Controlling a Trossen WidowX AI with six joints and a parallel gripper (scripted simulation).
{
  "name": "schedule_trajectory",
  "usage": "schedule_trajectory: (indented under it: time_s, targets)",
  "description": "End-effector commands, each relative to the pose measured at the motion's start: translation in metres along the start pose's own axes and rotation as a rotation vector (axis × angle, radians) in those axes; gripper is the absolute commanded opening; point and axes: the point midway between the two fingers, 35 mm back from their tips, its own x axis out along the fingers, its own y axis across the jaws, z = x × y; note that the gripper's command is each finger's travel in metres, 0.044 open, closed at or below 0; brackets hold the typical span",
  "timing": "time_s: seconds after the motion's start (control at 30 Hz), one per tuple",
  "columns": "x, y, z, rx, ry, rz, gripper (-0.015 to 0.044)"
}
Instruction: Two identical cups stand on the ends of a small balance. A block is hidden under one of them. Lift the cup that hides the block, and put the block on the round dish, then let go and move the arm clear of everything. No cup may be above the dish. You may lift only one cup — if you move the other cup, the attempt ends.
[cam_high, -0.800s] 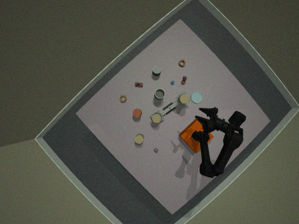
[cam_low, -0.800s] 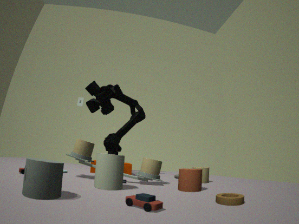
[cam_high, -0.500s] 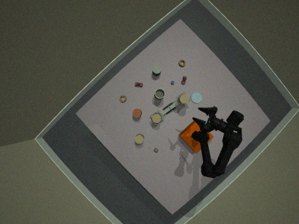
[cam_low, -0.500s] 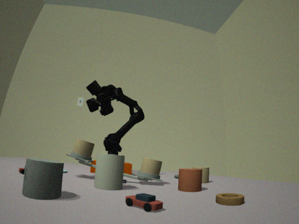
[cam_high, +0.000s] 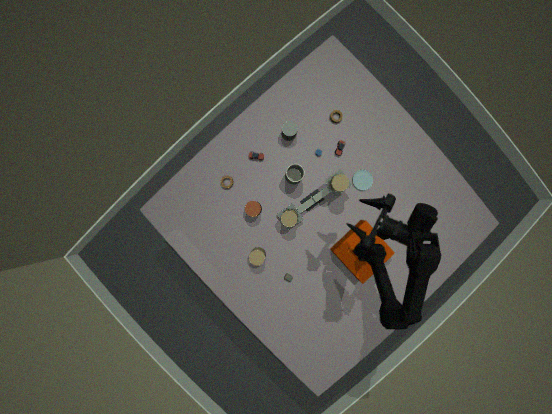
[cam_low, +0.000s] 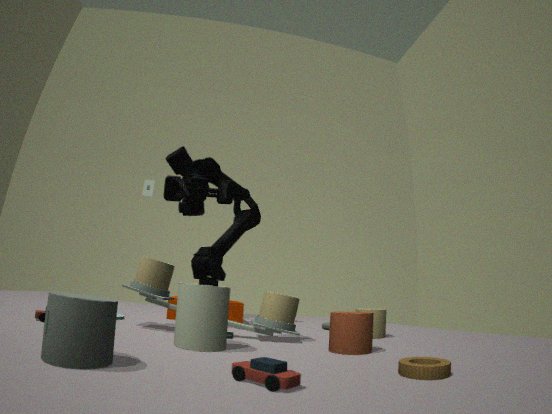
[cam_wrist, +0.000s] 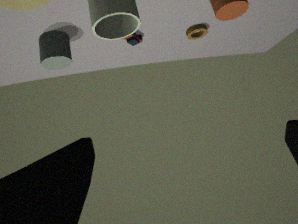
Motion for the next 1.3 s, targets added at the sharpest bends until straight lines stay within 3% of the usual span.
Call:
schedule_trajectory:
  time_s: [0.0,1.27]
  targets:
    - [0.005,-0.002,0.006,-0.11,-0.037,-0.002,0.044]
    - [0.034,-0.024,0.041,-1.349,-0.324,-0.113,0.044]
